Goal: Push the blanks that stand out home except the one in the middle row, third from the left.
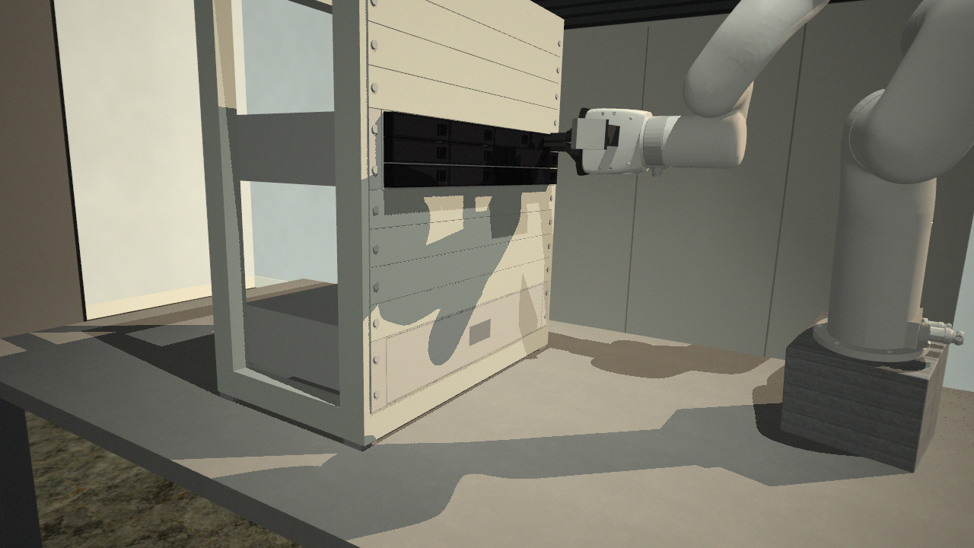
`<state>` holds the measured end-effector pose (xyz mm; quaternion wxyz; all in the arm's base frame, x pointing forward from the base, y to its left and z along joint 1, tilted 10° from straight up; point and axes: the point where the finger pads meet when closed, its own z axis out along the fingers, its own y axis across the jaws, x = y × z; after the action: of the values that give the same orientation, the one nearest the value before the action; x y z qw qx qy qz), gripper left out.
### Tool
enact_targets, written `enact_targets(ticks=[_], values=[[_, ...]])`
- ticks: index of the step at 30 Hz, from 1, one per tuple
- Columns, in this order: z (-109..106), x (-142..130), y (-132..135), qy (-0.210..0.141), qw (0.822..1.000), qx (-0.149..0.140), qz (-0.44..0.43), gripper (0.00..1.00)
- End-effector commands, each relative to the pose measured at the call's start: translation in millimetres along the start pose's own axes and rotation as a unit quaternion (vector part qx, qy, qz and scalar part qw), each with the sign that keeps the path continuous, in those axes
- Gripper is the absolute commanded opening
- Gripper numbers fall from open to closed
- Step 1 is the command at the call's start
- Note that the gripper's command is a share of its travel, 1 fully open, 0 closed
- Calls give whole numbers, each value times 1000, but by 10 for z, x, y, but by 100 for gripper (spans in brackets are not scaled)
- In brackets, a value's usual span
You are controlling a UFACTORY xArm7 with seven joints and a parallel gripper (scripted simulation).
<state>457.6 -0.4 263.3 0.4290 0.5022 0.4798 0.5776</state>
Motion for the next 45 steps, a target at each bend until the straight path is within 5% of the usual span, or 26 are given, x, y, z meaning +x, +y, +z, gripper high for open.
enact_targets(ticks=[1, 36, 45], values=[[16, -1, 22, 0, 1000, -2, 0, 0], [62, -1, 20, 0, 1000, -2, 0, 0], [-104, 0, 20, 0, 1000, -2, 0, 0]])
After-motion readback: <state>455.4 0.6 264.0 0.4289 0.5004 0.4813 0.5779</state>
